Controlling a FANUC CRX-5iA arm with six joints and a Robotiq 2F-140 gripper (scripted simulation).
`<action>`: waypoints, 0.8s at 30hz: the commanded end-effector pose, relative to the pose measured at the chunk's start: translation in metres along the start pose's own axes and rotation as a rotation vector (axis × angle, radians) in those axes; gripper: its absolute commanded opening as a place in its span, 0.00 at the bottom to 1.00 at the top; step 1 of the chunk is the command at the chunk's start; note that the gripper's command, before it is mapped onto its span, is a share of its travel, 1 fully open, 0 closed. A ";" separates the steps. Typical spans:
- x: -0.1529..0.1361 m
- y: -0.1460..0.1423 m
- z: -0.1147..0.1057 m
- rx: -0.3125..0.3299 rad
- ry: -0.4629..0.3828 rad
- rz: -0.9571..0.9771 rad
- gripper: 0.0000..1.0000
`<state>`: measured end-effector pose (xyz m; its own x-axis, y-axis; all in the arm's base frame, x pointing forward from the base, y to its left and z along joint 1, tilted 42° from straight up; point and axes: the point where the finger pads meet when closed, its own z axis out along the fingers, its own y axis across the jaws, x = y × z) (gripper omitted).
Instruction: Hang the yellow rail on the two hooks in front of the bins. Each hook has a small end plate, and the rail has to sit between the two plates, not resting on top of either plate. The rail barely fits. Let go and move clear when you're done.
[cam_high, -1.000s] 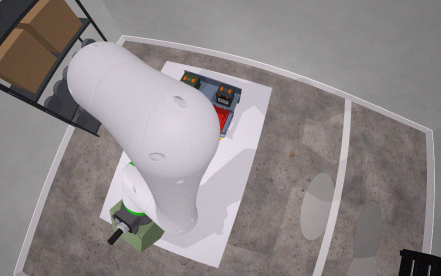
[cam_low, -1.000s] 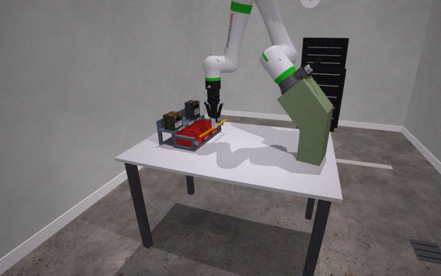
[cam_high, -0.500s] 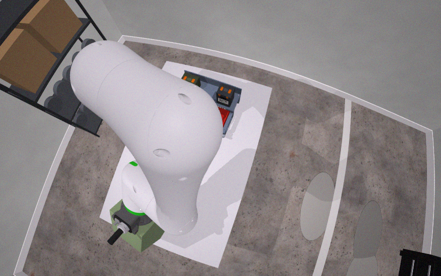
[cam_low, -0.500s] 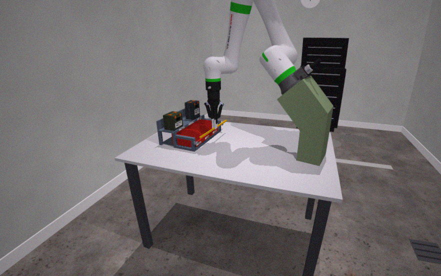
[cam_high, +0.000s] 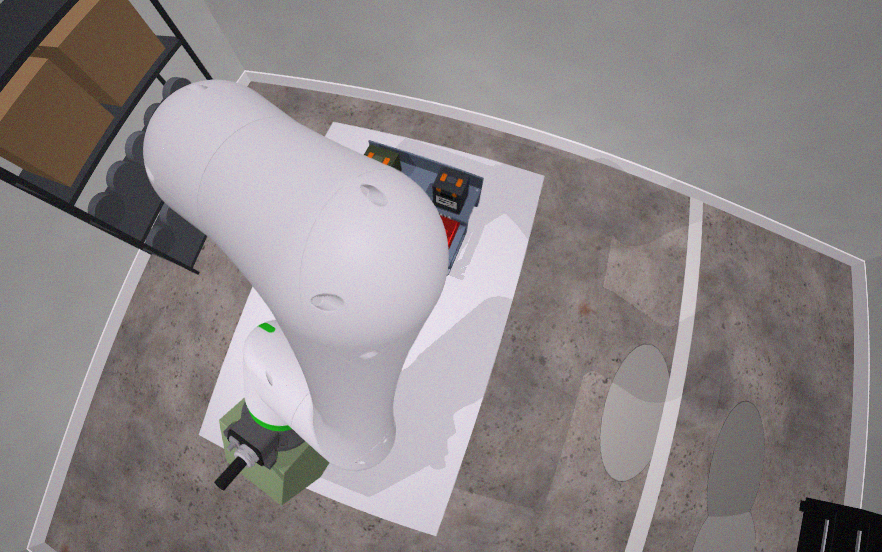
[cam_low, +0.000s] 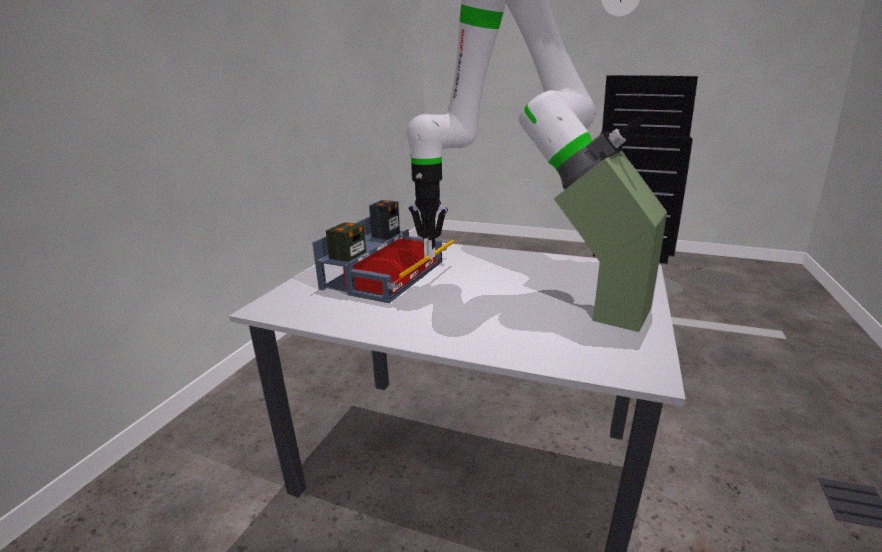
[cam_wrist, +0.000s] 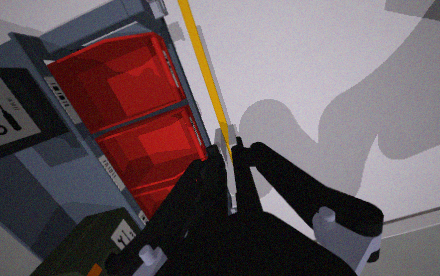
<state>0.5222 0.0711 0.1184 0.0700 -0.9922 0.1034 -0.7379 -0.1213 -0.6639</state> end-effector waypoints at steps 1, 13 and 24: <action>0.000 0.000 0.000 0.000 0.000 0.000 0.00; 0.000 -0.012 0.003 0.000 0.000 0.000 0.00; 0.000 -0.012 0.003 0.000 0.000 0.000 0.00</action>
<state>0.5327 0.0724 0.1239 0.0701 -0.9922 0.1034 -0.7379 -0.1213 -0.6639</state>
